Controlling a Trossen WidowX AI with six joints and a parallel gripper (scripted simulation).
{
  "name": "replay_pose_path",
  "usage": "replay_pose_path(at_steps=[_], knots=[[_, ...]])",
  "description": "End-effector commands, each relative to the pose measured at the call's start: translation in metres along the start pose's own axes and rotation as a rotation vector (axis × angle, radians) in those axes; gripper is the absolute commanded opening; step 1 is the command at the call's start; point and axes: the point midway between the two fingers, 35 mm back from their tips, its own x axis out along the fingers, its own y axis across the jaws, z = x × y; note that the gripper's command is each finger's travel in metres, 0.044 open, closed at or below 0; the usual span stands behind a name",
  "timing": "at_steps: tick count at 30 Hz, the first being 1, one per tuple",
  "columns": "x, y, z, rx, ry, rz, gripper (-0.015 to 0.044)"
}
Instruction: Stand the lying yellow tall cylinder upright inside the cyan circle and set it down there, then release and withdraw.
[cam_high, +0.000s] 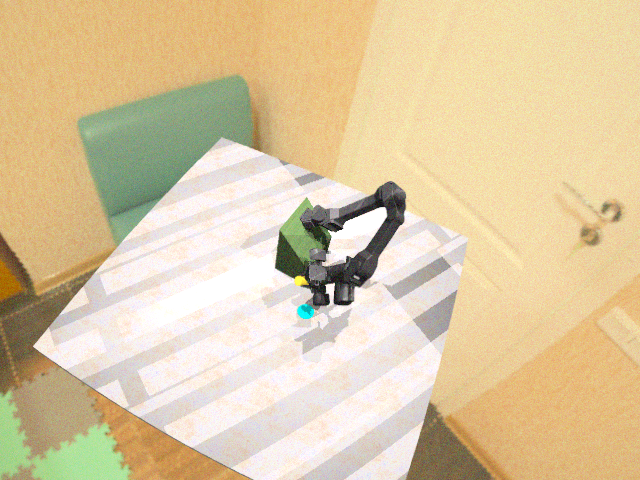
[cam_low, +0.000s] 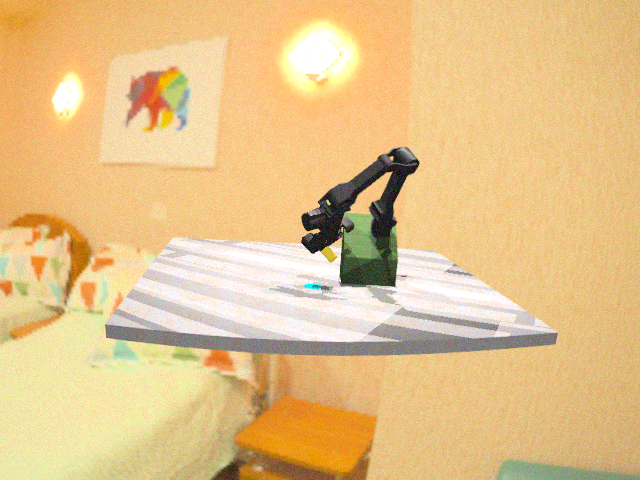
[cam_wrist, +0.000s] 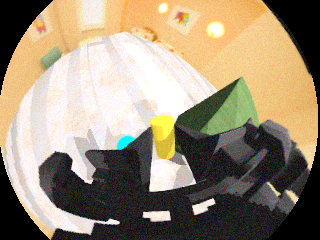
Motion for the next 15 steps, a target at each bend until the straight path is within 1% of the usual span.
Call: replay_pose_path(at_steps=[1,15], knots=[[-0.0006,-0.0004,0.0007,0.010,-0.028,0.002,0.0105],[-0.0023,0.0001,0.0014,0.031,-0.124,0.008,0.0105]])
